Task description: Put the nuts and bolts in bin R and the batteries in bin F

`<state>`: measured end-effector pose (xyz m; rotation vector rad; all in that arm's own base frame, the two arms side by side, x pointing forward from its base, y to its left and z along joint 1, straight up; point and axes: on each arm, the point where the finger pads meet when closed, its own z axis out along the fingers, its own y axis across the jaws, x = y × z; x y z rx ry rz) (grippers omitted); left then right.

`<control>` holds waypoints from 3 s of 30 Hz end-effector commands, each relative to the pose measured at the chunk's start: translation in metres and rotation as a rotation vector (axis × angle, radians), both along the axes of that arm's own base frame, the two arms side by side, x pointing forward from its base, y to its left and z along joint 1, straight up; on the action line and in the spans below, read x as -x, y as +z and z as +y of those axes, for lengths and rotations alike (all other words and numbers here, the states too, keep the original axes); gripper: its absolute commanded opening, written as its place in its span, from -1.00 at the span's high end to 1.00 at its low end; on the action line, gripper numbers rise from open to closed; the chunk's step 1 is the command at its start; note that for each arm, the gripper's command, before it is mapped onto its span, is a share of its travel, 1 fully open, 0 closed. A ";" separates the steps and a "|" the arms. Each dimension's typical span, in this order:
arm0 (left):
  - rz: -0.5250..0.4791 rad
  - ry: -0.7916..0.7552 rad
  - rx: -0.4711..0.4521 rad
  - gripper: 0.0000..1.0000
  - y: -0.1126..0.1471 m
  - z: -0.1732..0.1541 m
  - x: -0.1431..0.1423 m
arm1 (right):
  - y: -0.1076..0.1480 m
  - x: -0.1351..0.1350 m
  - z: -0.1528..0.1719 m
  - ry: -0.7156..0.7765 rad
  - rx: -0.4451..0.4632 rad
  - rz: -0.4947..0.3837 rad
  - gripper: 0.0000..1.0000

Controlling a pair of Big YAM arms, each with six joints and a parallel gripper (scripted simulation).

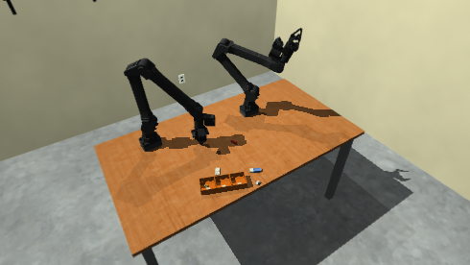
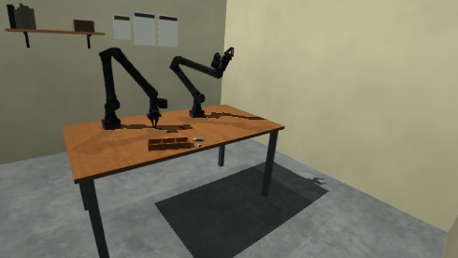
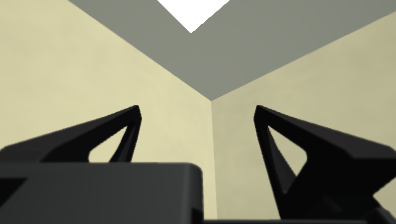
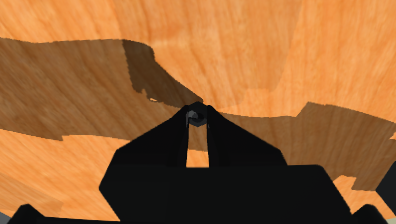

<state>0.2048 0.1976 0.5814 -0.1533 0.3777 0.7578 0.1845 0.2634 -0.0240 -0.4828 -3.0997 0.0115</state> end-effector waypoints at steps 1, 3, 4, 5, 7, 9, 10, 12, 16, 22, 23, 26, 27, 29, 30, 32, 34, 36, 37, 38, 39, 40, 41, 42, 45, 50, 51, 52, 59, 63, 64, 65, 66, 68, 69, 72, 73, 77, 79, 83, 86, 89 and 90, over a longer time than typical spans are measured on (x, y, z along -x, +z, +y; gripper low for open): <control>-0.023 0.017 -0.023 -1.00 0.005 -0.004 0.010 | 0.032 -0.016 0.019 0.002 -0.050 -0.037 0.79; -0.023 0.017 -0.023 -1.00 0.005 -0.004 0.010 | 0.040 -0.016 0.019 0.002 -0.050 -0.038 0.79; -0.023 0.017 -0.023 -1.00 0.005 -0.004 0.010 | 0.043 -0.016 0.019 0.002 -0.051 -0.038 0.79; -0.023 0.017 -0.023 -1.00 0.005 -0.004 0.010 | 0.043 -0.016 0.019 0.002 -0.051 -0.038 0.79; -0.023 0.017 -0.023 -1.00 0.005 -0.004 0.010 | 0.047 -0.016 0.019 0.002 -0.051 -0.038 0.79; -0.023 0.017 -0.023 -1.00 0.005 -0.004 0.010 | 0.054 -0.016 0.019 0.002 -0.052 -0.039 0.79; -0.023 0.017 -0.023 -1.00 0.005 -0.004 0.010 | 0.057 -0.016 0.019 0.002 -0.052 -0.039 0.79; -0.023 0.017 -0.023 -1.00 0.005 -0.004 0.010 | 0.065 -0.016 0.019 0.002 -0.052 -0.039 0.79; -0.023 0.017 -0.023 -1.00 0.005 -0.004 0.010 | 0.079 -0.016 0.019 0.002 -0.053 -0.040 0.79; -0.023 0.017 -0.023 -1.00 0.005 -0.004 0.010 | 0.070 -0.014 0.017 0.002 -0.028 -0.022 0.79; -0.023 0.017 -0.023 -1.00 0.005 -0.004 0.010 | 0.070 -0.014 0.017 0.002 -0.028 -0.022 0.79; -0.023 0.017 -0.023 -1.00 0.005 -0.004 0.010 | 0.075 -0.015 0.019 0.002 -0.042 -0.032 0.79; -0.023 0.017 -0.023 -1.00 0.005 -0.004 0.010 | 0.075 -0.015 0.019 0.002 -0.042 -0.032 0.79; -0.023 0.017 -0.023 -1.00 0.005 -0.004 0.010 | 0.075 -0.015 0.019 0.002 -0.042 -0.032 0.79; -0.023 0.017 -0.023 -1.00 0.005 -0.004 0.010 | 0.075 -0.015 0.019 0.002 -0.042 -0.032 0.79; -0.023 0.017 -0.023 -1.00 0.005 -0.004 0.010 | 0.075 -0.015 0.019 0.002 -0.041 -0.031 0.79; -0.023 0.017 -0.023 -1.00 0.005 -0.004 0.010 | 0.068 -0.024 0.015 0.000 -0.036 -0.029 0.79; -0.023 0.017 -0.023 -1.00 0.005 -0.004 0.010 | 0.068 -0.036 0.010 0.000 -0.035 -0.029 0.79; -0.023 0.017 -0.023 -1.00 0.005 -0.004 0.010 | 0.068 -0.041 0.007 0.000 -0.034 -0.029 0.79; -0.023 0.017 -0.023 -1.00 0.005 -0.004 0.010 | 0.068 -0.047 0.005 0.000 -0.033 -0.029 0.79; -0.023 0.017 -0.023 -1.00 0.005 -0.004 0.010 | 0.068 -0.047 0.005 0.000 -0.033 -0.029 0.79; -0.023 0.017 -0.023 -1.00 0.005 -0.004 0.010 | 0.068 -0.047 0.005 0.000 -0.033 -0.029 0.79; -0.023 0.017 -0.023 -1.00 0.005 -0.004 0.010 | 0.068 -0.052 0.002 0.000 -0.035 -0.027 0.79; -0.023 0.017 -0.023 -1.00 0.005 -0.004 0.010 | 0.068 -0.058 0.000 0.000 -0.034 -0.026 0.79; -0.023 0.017 -0.023 -1.00 0.005 -0.004 0.010 | 0.068 -0.075 -0.008 0.000 -0.030 -0.025 0.79; -0.023 0.017 -0.023 -1.00 0.005 -0.004 0.010 | 0.068 -0.103 -0.021 0.000 -0.026 -0.024 0.79; -0.023 0.017 -0.023 -1.00 0.005 -0.004 0.010 | 0.068 -0.109 -0.024 0.000 -0.026 -0.024 0.79; -0.023 0.017 -0.023 -1.00 0.005 -0.004 0.010 | 0.068 -0.115 -0.026 0.000 -0.026 -0.024 0.79; -0.023 0.017 -0.023 -1.00 0.005 -0.004 0.010 | 0.068 -0.143 -0.039 0.000 -0.024 -0.026 0.79; -0.023 0.017 -0.023 -1.00 0.005 -0.004 0.010 | 0.067 -0.166 -0.049 0.000 -0.022 -0.027 0.79; -0.023 0.017 -0.023 -1.00 0.005 -0.004 0.010 | 0.067 -0.172 -0.051 0.000 -0.022 -0.027 0.79; -0.023 0.017 -0.023 -1.00 0.005 -0.004 0.010 | 0.067 -0.177 -0.054 0.000 -0.022 -0.027 0.79; -0.023 0.017 -0.023 -1.00 0.005 -0.004 0.010 | 0.067 -0.183 -0.056 0.000 -0.022 -0.028 0.79; -0.023 0.017 -0.023 -1.00 0.005 -0.004 0.010 | 0.067 -0.194 -0.061 0.000 -0.021 -0.028 0.79; -0.023 0.017 -0.023 -1.00 0.005 -0.004 0.010 | 0.067 -0.200 -0.064 0.000 -0.021 -0.028 0.79; -0.023 0.017 -0.023 -1.00 0.005 -0.004 0.010 | 0.067 -0.217 -0.071 0.000 -0.020 -0.029 0.79; -0.023 0.017 -0.023 -1.00 0.005 -0.004 0.010 | 0.067 -0.217 -0.071 0.000 -0.020 -0.029 0.79; -0.023 0.017 -0.023 -1.00 0.005 -0.004 0.010 | 0.067 -0.234 -0.078 0.000 -0.020 -0.029 0.79; -0.023 0.017 -0.023 -1.00 0.005 -0.004 0.010 | 0.067 -0.245 -0.083 0.000 -0.019 -0.030 0.79; -0.023 0.017 -0.023 -1.00 0.005 -0.004 0.010 | 0.067 -0.268 -0.093 0.000 -0.018 -0.030 0.79; -0.023 0.017 -0.023 -1.00 0.005 -0.004 0.010 | 0.067 -0.284 -0.100 0.100 -0.017 -0.031 0.79; -0.023 0.017 -0.023 -1.00 0.005 -0.004 0.010 | 0.067 -0.300 -0.107 0.199 -0.013 -0.027 0.79; -0.023 0.017 -0.023 -1.00 0.005 -0.004 0.010 | 0.067 -0.300 -0.107 0.199 -0.013 -0.027 0.79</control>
